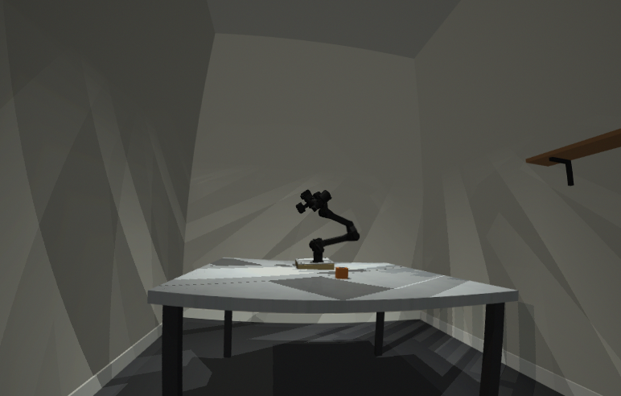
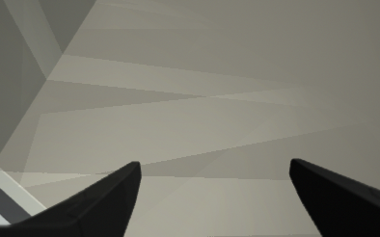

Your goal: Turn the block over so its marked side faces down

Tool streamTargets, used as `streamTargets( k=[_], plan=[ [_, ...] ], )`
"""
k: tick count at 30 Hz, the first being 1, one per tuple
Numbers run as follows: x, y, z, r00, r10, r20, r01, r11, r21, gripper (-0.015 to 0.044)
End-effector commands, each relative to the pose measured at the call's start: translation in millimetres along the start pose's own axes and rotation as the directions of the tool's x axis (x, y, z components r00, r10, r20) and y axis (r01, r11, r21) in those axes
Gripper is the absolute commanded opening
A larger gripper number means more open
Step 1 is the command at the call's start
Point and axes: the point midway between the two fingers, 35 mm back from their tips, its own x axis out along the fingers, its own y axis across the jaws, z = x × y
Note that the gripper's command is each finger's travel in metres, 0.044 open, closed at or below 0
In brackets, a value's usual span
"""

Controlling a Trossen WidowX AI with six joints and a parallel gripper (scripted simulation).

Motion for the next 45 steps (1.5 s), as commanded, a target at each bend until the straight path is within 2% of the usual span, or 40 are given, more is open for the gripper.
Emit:
streamTargets(
  k=[1,2,9,13,18,25,30,35,41,45],
  plan=[
    [0,1,1,1.0,0.003,0.003,-0.003,1.0,-0.002,0.0426],
    [0,4,3,1.0,0.014,0.011,-0.014,1.0,-0.007,0.044],
    [-2,43,40,0.977,0.169,0.128,-0.16,0.984,-0.083,0.044],
    [-13,77,76,0.918,0.32,0.234,-0.297,0.946,-0.131,0.044],
    [-49,129,123,0.763,0.543,0.352,-0.493,0.84,-0.229,0.044],
    [-131,193,165,0.448,0.796,0.407,-0.698,0.596,-0.397,0.044],
    [-203,223,177,0.199,0.91,0.365,-0.776,0.373,-0.508,0.044],
    [-281,241,172,-0.04,0.965,0.26,-0.787,0.13,-0.603,0.044],
    [-375,243,145,-0.281,0.958,0.063,-0.715,-0.166,-0.679,0.044],
    [-431,234,115,-0.388,0.917,-0.094,-0.626,-0.337,-0.703,0.044]
  ],
)
